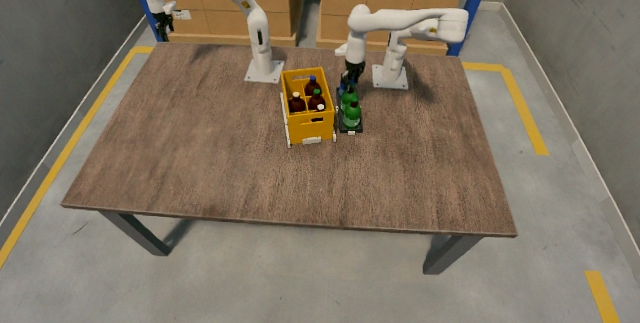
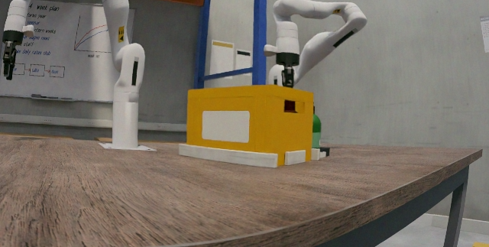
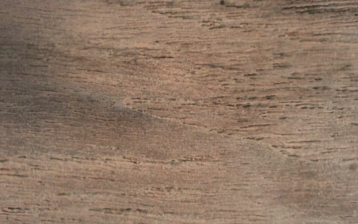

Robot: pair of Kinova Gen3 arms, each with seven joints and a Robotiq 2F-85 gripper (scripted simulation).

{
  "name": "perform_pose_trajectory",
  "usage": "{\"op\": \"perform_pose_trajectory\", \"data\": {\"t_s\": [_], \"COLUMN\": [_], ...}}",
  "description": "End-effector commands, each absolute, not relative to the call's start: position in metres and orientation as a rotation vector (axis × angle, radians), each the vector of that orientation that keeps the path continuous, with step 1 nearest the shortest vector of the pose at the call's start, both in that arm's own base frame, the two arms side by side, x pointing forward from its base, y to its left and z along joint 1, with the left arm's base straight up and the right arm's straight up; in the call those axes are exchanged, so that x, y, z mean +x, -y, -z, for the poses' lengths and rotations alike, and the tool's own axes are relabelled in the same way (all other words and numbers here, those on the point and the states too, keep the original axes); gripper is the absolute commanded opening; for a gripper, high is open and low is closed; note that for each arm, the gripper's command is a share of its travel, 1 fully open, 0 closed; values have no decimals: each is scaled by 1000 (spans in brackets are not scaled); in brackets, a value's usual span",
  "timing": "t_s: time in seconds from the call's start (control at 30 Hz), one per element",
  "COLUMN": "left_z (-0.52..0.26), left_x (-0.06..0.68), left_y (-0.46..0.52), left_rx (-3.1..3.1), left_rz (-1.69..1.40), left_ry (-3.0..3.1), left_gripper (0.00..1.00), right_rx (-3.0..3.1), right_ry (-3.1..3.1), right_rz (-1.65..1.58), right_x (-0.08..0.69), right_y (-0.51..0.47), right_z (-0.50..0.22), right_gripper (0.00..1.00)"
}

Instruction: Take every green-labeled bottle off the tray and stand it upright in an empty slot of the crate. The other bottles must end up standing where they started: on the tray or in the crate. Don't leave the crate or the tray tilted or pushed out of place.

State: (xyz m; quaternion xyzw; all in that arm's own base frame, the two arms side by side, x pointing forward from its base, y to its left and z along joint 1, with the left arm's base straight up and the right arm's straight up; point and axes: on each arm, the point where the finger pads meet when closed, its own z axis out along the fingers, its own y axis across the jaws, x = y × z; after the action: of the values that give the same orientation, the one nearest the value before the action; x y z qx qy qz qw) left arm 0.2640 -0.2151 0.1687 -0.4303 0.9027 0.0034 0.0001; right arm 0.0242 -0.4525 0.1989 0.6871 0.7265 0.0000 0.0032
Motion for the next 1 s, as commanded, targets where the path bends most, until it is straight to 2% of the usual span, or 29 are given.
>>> {"op": "perform_pose_trajectory", "data": {"t_s": [0.0,0.97], "left_z": [-163,-152], "left_x": [263,264], "left_y": [218,218], "left_rx": [-1353,-1357], "left_rz": [-2,-2], "left_ry": [-2839,-2838], "left_gripper": [672,672], "right_rx": [2167,2167], "right_ry": [-2275,-2275], "right_rz": [0,0], "right_x": [22,22], "right_y": [450,450], "right_z": [-200,-200], "right_gripper": [1000,1000]}}
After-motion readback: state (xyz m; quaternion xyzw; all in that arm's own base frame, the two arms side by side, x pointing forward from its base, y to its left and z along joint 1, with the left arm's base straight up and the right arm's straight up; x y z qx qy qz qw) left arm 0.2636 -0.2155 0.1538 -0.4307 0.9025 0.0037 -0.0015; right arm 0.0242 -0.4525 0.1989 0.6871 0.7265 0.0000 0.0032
